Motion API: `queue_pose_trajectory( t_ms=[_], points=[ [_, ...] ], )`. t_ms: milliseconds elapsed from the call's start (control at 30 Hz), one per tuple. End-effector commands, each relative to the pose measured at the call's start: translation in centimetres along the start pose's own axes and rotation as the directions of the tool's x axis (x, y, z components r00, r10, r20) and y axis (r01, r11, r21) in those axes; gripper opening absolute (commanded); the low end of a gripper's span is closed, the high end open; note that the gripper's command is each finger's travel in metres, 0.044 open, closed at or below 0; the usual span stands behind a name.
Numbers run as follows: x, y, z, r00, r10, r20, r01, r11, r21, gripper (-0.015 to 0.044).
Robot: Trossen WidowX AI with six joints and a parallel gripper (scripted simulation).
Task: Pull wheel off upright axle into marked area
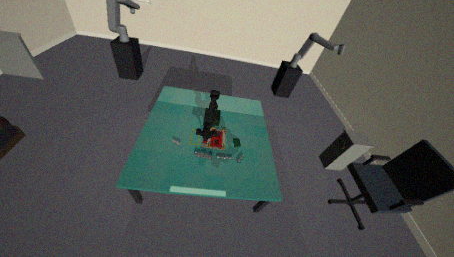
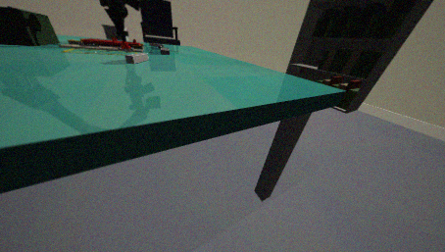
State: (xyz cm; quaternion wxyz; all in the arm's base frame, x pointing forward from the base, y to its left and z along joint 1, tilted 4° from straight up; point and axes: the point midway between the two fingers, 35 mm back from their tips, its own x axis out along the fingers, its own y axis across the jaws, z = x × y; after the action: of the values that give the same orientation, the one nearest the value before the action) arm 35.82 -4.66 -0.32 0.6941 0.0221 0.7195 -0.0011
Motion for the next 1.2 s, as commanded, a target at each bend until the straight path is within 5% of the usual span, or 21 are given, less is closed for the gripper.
queue_pose_trajectory(
  t_ms=[0,800,1167],
  points=[
    [-0.3,0.0,0.0,1.000,-0.002,0.003,0.002,1.000,0.002,0.0000],
    [-1.1,0.0,0.0,1.000,-0.003,0.006,0.003,1.000,0.003,0.0000],
    [-4.7,0.1,-0.3,1.000,-0.003,0.007,0.003,1.000,0.003,0.0000]
  ],
)
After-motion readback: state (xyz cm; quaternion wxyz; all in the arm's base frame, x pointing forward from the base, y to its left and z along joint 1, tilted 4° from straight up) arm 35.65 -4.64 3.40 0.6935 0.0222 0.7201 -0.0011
